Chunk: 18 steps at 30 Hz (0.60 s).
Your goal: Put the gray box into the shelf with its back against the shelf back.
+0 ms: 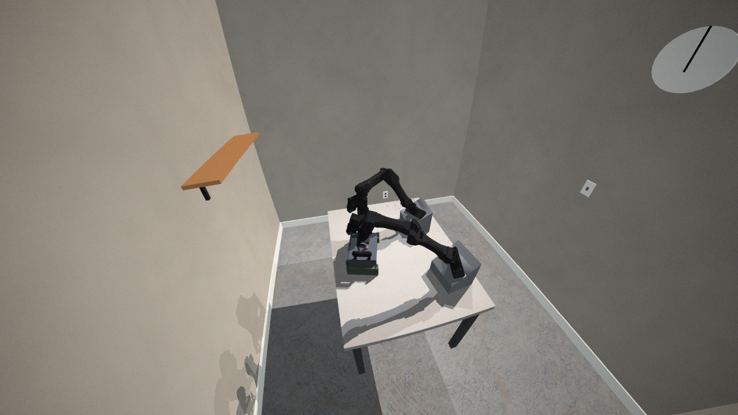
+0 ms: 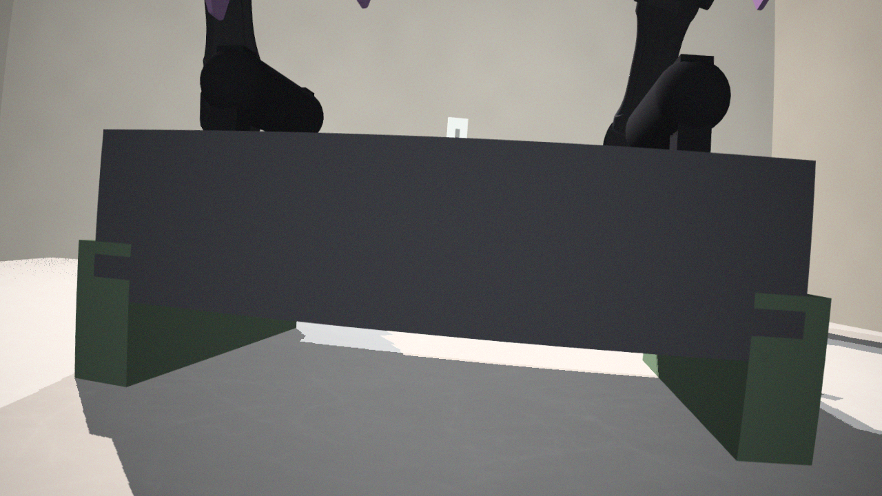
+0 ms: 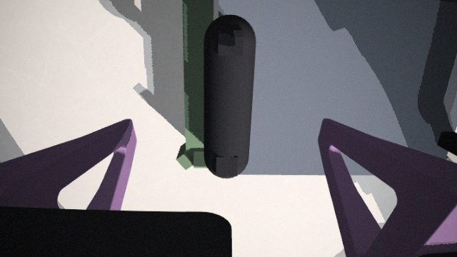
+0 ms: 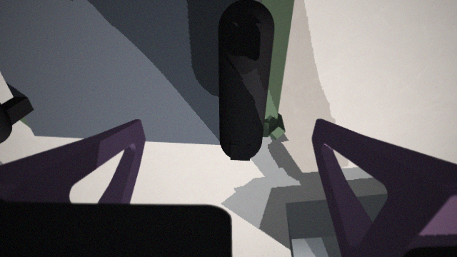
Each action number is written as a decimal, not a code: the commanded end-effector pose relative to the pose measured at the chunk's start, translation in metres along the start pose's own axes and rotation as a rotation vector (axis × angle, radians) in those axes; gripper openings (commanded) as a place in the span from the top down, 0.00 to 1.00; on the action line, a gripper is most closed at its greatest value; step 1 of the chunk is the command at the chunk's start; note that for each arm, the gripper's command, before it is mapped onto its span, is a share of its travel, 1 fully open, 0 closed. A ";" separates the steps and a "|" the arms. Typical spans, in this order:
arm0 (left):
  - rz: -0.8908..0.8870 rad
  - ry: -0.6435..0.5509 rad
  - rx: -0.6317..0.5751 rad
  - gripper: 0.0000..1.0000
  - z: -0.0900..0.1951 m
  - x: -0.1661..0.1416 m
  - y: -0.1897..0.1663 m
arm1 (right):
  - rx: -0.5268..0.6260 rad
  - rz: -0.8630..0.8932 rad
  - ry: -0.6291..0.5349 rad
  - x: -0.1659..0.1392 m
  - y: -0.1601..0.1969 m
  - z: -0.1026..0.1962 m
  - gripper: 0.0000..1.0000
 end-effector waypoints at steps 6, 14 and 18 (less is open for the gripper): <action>0.009 -0.032 -0.016 0.00 0.012 0.005 -0.001 | 0.018 -0.005 -0.012 0.001 0.003 0.005 0.00; 0.007 -0.037 -0.019 0.00 0.014 0.005 -0.006 | 0.014 -0.005 -0.016 0.002 0.002 0.006 0.00; 0.007 -0.037 -0.019 0.00 0.014 0.005 -0.006 | 0.014 -0.005 -0.016 0.002 0.002 0.006 0.00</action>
Point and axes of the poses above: on each arm, the point where the finger pads meet when closed, its own z axis back along the fingers, its own y axis across the jaws, x = y × z, the point moved 8 cm from there along z, back along the fingers, and after that the axes turned 10 degrees about z, right-handed, at the moved point
